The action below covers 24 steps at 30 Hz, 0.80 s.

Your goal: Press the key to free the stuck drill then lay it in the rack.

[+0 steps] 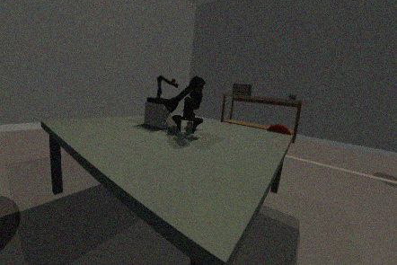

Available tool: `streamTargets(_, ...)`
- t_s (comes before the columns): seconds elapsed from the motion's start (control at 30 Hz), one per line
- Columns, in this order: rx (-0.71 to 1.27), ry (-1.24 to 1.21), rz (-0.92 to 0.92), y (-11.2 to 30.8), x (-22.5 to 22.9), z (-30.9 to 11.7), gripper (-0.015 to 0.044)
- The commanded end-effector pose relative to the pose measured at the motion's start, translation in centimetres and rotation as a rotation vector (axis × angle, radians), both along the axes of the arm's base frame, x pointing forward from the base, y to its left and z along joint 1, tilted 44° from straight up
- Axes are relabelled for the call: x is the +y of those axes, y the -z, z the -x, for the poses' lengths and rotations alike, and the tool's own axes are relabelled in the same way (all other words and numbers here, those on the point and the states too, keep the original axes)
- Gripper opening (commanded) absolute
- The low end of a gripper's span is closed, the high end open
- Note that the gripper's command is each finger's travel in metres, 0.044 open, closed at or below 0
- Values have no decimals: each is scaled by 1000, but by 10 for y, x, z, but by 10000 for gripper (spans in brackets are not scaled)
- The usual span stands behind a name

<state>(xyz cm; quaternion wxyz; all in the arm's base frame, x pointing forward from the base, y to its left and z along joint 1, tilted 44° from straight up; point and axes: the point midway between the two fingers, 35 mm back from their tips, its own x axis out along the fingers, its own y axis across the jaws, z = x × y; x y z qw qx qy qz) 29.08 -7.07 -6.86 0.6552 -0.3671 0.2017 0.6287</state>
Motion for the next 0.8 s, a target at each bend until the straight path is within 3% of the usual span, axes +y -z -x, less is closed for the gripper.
streamTargets(0.0, -2, 0, 1, 0, 0, 0, 361)
streamTargets(0.43, -2, 0, 1, 0, 0, 0, 20)
streamTargets(0.77, 8, 5, -9, -1, -2, 1, 0)
